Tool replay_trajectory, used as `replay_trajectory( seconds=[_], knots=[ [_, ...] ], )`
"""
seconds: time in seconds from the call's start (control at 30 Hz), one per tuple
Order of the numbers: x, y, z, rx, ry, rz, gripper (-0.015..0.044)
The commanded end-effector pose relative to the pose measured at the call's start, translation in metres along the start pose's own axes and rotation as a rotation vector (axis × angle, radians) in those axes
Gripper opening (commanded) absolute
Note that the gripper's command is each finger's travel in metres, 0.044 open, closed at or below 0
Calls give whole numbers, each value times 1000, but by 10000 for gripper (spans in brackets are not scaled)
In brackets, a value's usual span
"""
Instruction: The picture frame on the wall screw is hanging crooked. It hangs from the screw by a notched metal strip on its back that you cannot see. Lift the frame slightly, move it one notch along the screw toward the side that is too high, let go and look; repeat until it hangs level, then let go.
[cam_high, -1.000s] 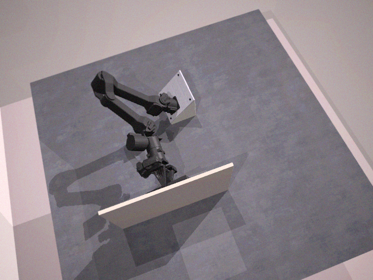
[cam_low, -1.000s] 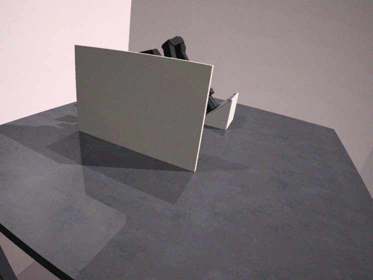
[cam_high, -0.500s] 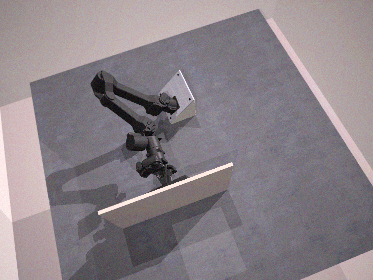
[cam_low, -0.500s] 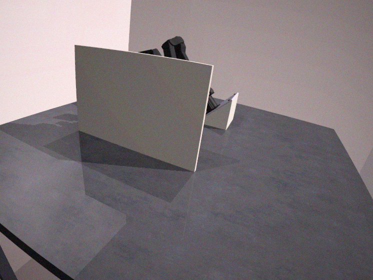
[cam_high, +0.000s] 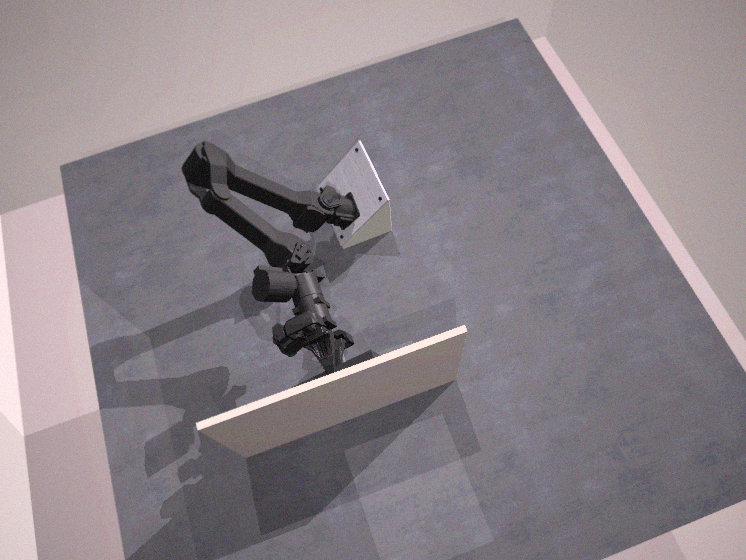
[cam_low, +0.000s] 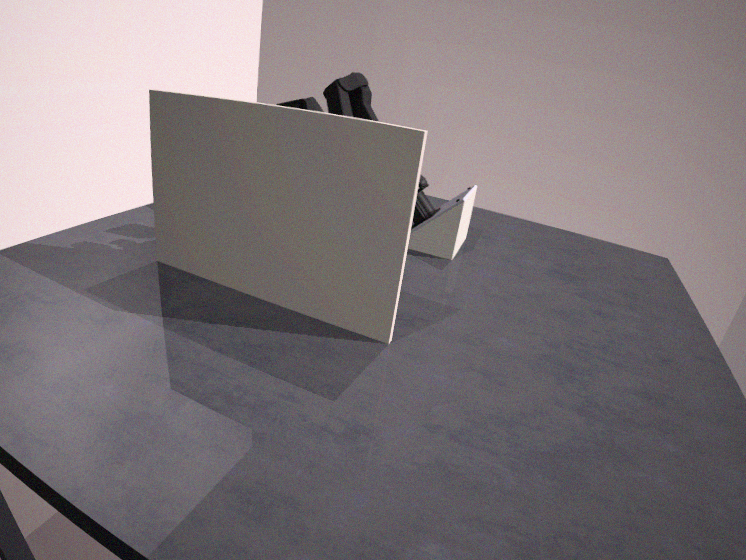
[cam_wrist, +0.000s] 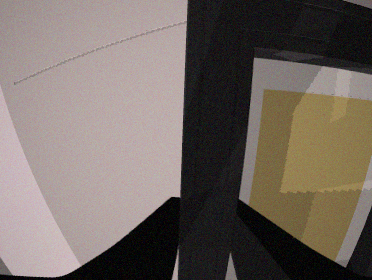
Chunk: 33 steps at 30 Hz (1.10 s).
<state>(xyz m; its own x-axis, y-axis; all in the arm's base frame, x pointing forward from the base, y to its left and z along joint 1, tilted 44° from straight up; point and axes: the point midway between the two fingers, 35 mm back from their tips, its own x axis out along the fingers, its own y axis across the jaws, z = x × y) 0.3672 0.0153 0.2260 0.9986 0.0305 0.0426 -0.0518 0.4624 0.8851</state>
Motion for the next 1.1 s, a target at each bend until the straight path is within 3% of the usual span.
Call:
replay_trajectory(
  seconds=[0.0,1.07],
  knots=[
    [0,1,0,-5,3,1,0],
    [0,11,0,-5,3,1,0]
  ],
)
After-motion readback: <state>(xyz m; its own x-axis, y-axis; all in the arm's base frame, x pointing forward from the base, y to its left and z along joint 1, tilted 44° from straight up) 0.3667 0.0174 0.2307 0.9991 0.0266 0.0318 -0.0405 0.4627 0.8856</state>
